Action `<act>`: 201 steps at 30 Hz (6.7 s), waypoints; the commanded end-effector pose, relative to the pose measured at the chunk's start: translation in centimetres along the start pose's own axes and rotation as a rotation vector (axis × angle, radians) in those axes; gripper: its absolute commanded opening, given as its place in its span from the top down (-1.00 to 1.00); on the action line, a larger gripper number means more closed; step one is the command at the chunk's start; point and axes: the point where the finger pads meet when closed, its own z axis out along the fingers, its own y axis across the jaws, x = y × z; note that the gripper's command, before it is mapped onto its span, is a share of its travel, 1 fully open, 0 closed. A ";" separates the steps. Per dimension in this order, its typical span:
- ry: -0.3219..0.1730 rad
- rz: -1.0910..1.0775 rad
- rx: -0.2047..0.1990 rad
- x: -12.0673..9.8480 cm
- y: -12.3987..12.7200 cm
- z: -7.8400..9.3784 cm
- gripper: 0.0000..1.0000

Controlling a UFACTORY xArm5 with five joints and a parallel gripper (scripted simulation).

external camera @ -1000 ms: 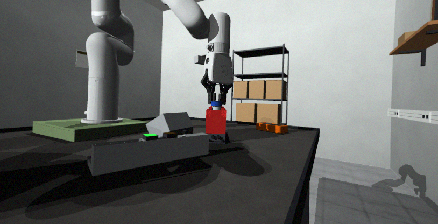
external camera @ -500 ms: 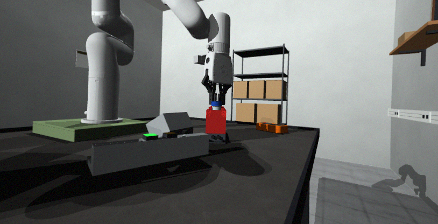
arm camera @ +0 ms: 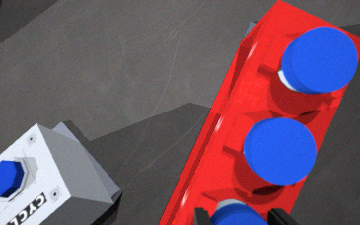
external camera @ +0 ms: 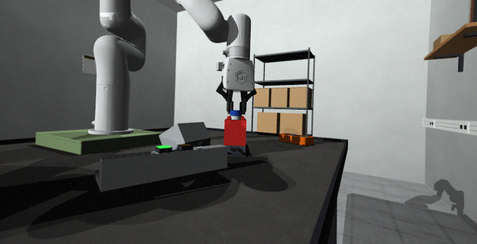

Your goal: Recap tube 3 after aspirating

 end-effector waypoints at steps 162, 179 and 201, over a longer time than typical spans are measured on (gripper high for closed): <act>-0.007 0.870 -0.002 0.0 0.1 0.0 0.08; -0.007 0.120 0.001 0.0 0.1 0.0 0.08; -0.008 0.056 0.001 0.0 0.1 0.0 1.00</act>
